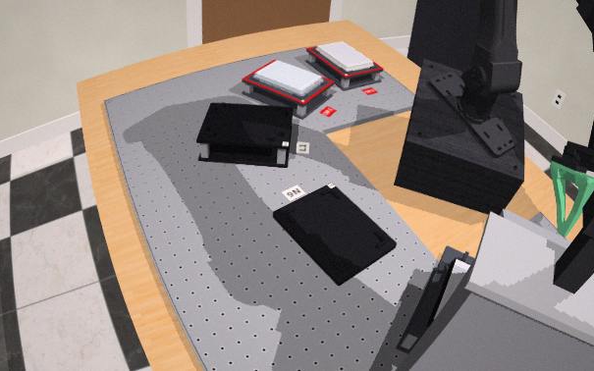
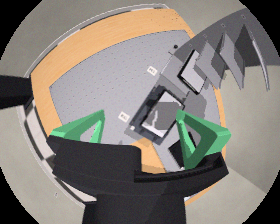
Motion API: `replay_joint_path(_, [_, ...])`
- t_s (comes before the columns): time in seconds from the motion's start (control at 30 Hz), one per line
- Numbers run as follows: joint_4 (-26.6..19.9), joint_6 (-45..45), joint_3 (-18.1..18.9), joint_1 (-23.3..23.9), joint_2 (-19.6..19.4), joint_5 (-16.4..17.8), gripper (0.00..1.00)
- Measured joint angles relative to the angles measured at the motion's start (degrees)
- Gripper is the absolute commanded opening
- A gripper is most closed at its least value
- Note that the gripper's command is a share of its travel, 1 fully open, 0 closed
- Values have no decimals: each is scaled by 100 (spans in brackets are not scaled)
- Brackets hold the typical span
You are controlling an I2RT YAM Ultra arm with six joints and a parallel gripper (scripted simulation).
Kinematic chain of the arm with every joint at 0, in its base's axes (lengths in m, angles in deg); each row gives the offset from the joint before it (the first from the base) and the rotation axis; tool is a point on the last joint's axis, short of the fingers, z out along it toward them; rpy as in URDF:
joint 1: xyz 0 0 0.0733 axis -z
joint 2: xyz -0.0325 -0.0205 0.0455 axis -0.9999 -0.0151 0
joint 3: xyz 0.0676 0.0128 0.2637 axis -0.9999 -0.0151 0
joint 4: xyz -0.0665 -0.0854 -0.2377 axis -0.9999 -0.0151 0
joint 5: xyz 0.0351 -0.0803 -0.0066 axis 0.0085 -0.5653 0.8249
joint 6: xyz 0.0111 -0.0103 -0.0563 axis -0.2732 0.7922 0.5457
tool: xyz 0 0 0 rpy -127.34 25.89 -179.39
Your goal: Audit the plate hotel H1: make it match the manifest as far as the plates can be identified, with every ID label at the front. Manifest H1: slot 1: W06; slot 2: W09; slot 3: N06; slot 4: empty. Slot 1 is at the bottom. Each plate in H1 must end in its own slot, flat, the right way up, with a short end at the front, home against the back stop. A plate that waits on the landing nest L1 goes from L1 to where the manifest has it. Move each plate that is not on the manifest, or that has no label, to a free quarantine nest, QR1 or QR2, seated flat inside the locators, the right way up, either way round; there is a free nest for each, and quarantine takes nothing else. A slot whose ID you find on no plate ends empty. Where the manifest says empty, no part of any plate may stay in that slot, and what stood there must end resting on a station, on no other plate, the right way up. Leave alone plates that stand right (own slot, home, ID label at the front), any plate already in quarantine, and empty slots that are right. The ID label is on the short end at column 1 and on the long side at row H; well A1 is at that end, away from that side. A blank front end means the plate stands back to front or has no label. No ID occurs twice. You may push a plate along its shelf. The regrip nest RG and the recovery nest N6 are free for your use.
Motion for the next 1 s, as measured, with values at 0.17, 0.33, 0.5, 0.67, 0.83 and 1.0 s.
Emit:
replay_joint_path(0.17, [-271,457,557,-33,-505,199,100])
replay_joint_path(0.33, [-570,813,942,-44,-828,341,100])
replay_joint_path(0.5, [-925,1246,1617,-101,-1384,490,100])
replay_joint_path(0.67, [-1355,1700,2347,-151,-1956,629,100])
replay_joint_path(0.83, [-1720,2065,2870,-184,-2363,730,100])
replay_joint_path(1.0, [-2170,2490,3552,-203,-2833,826,100])
